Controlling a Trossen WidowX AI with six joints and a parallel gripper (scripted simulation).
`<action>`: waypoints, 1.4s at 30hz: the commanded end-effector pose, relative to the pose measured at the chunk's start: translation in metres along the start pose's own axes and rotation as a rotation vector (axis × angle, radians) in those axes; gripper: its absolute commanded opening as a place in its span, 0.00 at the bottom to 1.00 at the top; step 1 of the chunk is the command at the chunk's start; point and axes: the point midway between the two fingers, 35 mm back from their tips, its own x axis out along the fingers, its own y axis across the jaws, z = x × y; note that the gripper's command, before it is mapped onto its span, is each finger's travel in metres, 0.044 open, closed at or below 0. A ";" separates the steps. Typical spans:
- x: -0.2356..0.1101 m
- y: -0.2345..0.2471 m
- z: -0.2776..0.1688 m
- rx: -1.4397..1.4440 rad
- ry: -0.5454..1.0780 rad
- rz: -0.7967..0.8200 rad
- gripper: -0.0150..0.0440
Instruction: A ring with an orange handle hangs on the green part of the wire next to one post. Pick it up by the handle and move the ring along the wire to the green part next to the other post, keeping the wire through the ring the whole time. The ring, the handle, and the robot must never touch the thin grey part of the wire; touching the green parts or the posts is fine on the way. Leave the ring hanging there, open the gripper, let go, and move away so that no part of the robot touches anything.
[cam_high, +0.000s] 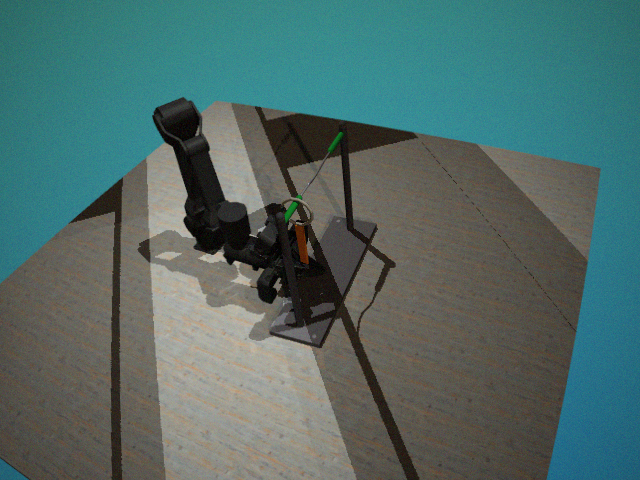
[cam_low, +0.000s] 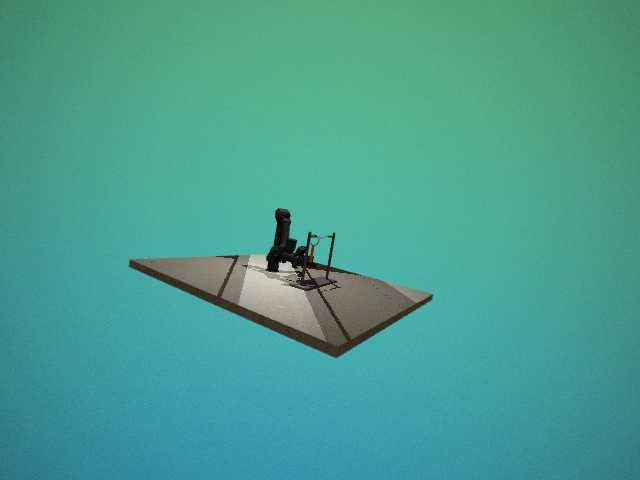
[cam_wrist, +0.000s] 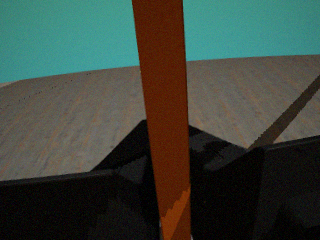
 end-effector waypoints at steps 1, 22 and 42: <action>0.000 0.000 0.000 0.000 0.000 0.000 0.04; -0.002 0.001 0.020 0.003 -0.001 0.005 0.00; -0.002 0.001 0.020 0.003 -0.001 0.005 0.00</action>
